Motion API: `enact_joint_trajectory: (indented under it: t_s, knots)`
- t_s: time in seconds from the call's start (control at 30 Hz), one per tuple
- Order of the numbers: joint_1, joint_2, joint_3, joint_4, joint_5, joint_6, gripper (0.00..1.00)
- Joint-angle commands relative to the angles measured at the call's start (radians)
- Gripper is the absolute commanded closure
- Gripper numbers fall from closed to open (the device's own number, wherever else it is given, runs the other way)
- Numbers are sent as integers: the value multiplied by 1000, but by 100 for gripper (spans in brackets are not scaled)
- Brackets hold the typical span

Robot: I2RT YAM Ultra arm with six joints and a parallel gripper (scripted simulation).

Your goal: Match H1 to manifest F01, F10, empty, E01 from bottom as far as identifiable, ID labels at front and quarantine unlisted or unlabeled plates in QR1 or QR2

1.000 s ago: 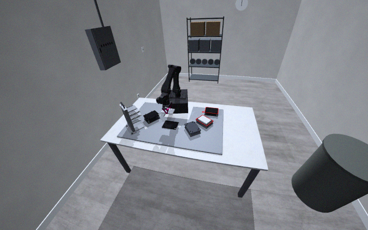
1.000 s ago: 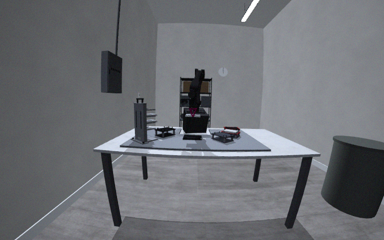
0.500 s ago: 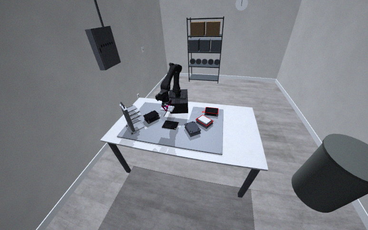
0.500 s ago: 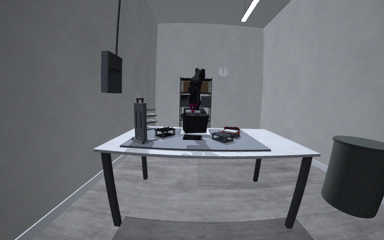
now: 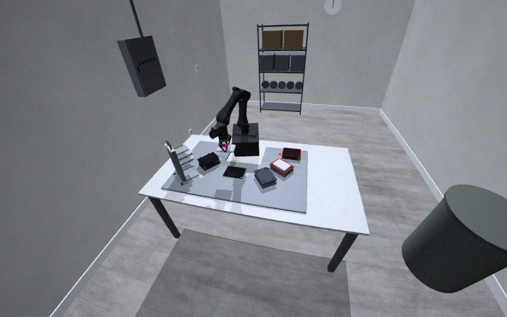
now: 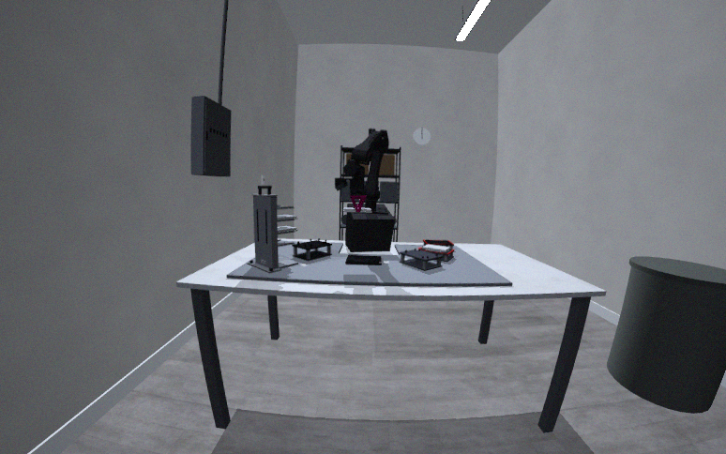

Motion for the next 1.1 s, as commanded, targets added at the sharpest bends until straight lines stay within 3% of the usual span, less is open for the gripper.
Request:
enact_joint_trajectory:
  t_s: [0.0, 0.43, 1.07]
  knots:
    - [-25, 6, 21, 0, -9, -110, 14]
    - [-186, 81, 70, -5, -48, -457, 14]
    - [-352, 178, 140, -15, -82, -763, 14]
